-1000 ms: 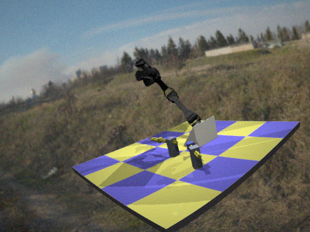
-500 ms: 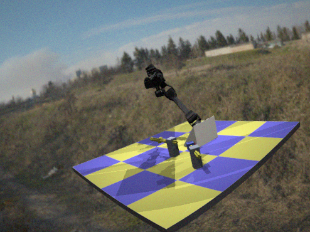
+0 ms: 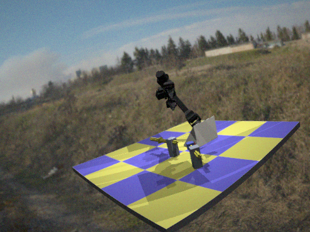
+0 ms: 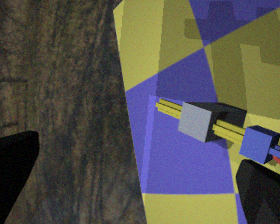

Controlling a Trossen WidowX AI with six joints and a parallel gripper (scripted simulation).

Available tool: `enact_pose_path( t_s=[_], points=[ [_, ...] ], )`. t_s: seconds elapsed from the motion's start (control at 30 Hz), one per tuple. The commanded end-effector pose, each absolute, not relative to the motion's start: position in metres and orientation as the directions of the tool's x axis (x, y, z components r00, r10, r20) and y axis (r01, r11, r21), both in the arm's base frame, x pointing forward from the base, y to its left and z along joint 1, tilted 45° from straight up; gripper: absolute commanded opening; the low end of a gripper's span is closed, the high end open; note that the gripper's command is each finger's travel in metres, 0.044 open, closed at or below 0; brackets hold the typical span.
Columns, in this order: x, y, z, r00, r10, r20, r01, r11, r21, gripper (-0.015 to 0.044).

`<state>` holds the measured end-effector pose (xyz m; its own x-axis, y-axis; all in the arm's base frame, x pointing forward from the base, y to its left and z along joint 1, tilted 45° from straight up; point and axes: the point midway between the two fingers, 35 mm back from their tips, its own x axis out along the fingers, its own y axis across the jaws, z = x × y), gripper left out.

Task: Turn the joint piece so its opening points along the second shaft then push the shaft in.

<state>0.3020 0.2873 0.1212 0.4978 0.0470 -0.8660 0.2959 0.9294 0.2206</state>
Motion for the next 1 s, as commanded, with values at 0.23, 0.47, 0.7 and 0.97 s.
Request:
enact_pose_path(
  t_s=[0.23, 0.47, 0.7, 0.97],
  points=[
    [0.267, 0.253, 0.052, 0.32, -0.198, -0.927, 0.269, 0.957, -0.111, 0.044],
    [0.241, 0.225, 0.018, 0.203, -0.368, -0.907, 0.213, 0.921, -0.326, 0.044],
    [0.215, 0.194, -0.006, 0.097, -0.533, -0.841, 0.13, 0.844, -0.52, 0.044],
    [0.189, 0.161, -0.02, 0.005, -0.69, -0.724, 0.019, 0.724, -0.69, 0.044]
  ],
)
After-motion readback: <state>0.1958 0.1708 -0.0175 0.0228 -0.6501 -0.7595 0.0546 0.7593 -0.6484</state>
